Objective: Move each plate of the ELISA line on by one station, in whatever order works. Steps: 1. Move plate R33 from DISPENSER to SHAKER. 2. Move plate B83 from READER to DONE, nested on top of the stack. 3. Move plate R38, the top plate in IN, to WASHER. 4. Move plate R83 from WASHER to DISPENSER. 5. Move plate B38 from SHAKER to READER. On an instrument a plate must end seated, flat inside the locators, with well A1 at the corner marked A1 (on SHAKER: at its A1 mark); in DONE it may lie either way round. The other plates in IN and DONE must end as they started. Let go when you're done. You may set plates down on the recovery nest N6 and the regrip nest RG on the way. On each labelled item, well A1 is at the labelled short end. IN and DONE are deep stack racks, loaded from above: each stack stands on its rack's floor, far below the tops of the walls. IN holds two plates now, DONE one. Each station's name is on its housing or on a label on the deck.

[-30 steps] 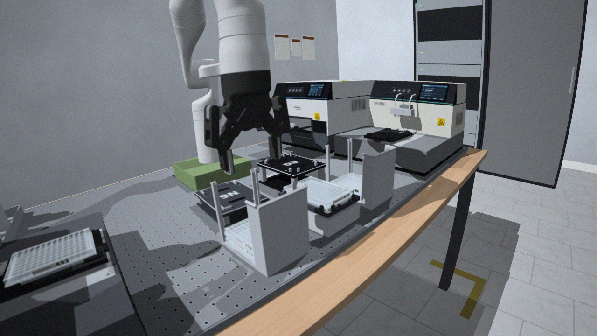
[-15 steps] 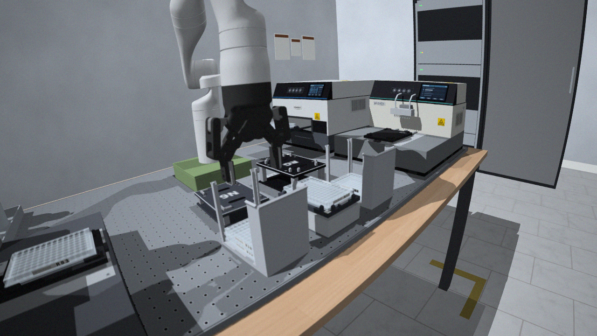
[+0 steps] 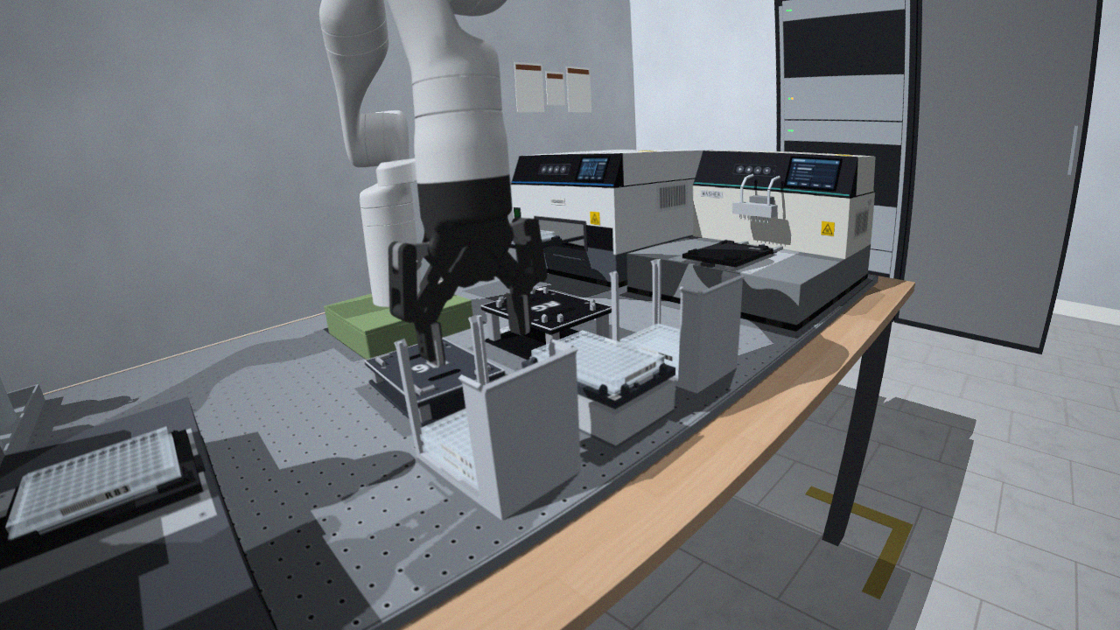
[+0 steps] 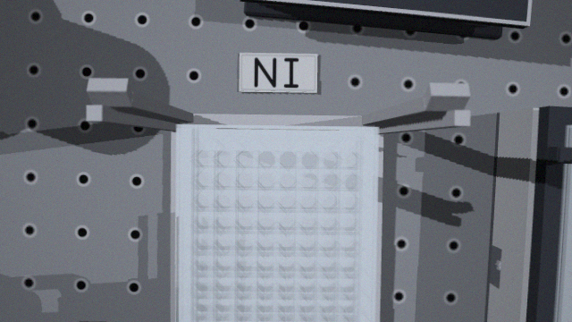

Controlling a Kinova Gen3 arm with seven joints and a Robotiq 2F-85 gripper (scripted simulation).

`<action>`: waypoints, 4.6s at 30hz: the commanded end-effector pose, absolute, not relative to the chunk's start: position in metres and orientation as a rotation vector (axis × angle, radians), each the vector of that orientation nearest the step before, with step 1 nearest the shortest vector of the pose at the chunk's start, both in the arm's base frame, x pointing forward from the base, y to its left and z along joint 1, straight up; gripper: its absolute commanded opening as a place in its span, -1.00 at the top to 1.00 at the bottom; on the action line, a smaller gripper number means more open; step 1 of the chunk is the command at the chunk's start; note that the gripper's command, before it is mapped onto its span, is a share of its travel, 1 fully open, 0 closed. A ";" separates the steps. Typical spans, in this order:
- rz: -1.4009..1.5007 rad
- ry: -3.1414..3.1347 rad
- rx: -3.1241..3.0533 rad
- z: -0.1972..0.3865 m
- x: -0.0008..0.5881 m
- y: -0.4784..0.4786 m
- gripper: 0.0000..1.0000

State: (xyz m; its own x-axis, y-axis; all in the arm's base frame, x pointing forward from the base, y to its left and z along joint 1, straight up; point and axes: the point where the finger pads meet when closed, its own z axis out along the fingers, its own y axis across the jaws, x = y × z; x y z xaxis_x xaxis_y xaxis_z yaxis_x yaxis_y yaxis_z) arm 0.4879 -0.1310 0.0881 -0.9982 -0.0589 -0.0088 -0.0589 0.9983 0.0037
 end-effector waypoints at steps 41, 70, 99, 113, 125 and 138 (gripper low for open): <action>0.002 3.134 -0.086 0.036 0.487 -0.130 -1.00; 0.008 3.134 -0.091 0.024 0.488 -0.130 -1.00; 0.009 3.138 -0.083 0.005 0.486 -0.129 -1.00; 0.007 3.135 -0.085 0.002 0.487 -0.130 -1.00; 0.007 3.134 -0.086 -0.002 0.487 -0.130 -1.00; 0.007 3.134 -0.086 -0.006 0.487 -0.130 -1.00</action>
